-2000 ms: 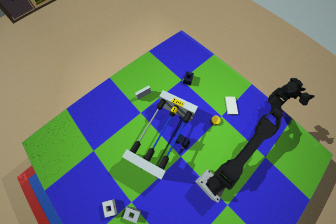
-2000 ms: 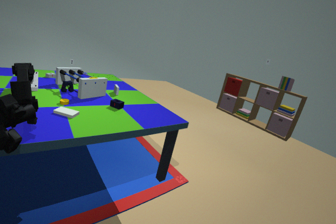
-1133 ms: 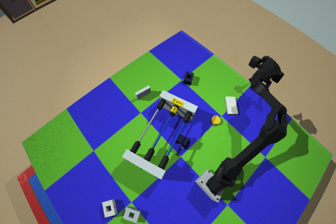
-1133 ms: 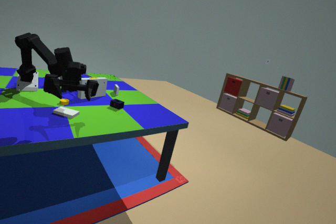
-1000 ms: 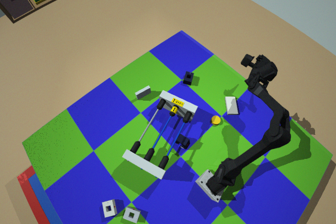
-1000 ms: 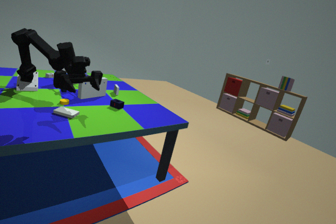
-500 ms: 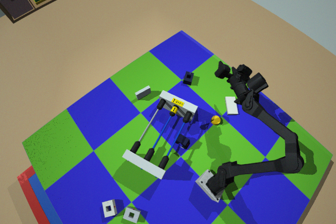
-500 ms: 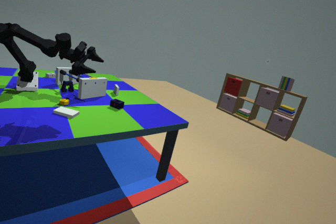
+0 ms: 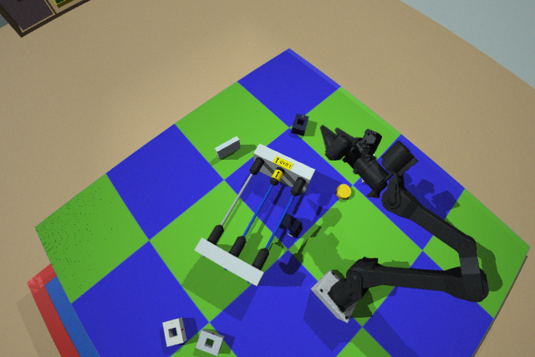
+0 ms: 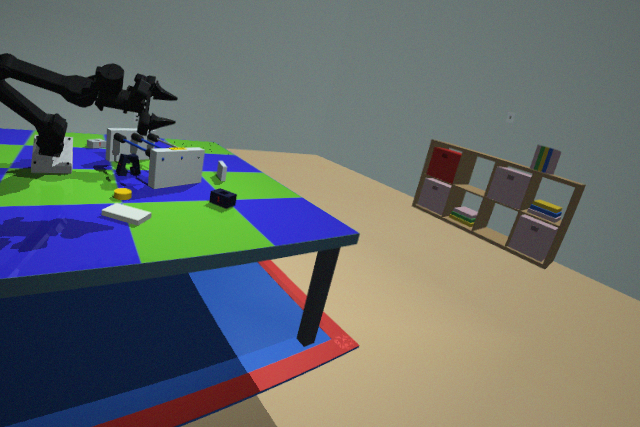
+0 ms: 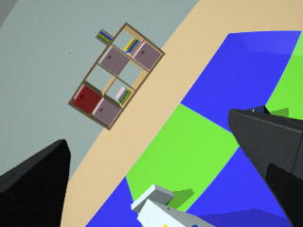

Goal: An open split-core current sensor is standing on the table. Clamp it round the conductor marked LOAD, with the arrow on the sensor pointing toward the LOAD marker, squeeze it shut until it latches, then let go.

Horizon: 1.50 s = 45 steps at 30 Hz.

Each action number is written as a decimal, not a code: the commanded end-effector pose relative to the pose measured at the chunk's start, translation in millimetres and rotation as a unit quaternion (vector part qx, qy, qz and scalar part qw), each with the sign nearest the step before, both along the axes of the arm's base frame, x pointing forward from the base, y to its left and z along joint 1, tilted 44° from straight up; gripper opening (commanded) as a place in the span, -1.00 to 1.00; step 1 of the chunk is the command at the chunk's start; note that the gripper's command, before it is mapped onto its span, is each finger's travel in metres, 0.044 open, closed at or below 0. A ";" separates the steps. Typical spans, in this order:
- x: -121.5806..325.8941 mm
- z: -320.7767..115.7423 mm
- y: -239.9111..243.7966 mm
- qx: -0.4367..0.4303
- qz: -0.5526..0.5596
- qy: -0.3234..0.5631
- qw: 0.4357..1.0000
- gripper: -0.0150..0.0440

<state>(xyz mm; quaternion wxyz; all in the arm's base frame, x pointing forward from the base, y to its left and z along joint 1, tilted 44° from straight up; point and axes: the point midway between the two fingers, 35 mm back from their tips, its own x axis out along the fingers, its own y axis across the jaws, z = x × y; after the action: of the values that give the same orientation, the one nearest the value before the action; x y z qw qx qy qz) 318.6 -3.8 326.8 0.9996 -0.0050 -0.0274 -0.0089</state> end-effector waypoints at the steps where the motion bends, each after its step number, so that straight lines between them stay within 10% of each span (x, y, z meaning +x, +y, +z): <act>1: 3.5 -10.4 4.7 0.015 0.002 0.028 0.999 1.00; 16: 35.1 -120.6 50.4 -0.119 -0.244 0.440 0.856 1.00; 45: 32.7 -118.0 67.1 -0.227 -0.289 0.454 0.812 1.00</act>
<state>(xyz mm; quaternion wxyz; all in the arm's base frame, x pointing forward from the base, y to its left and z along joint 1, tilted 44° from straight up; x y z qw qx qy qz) 350.2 62.4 209.1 0.8218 -0.2397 0.4315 -0.2846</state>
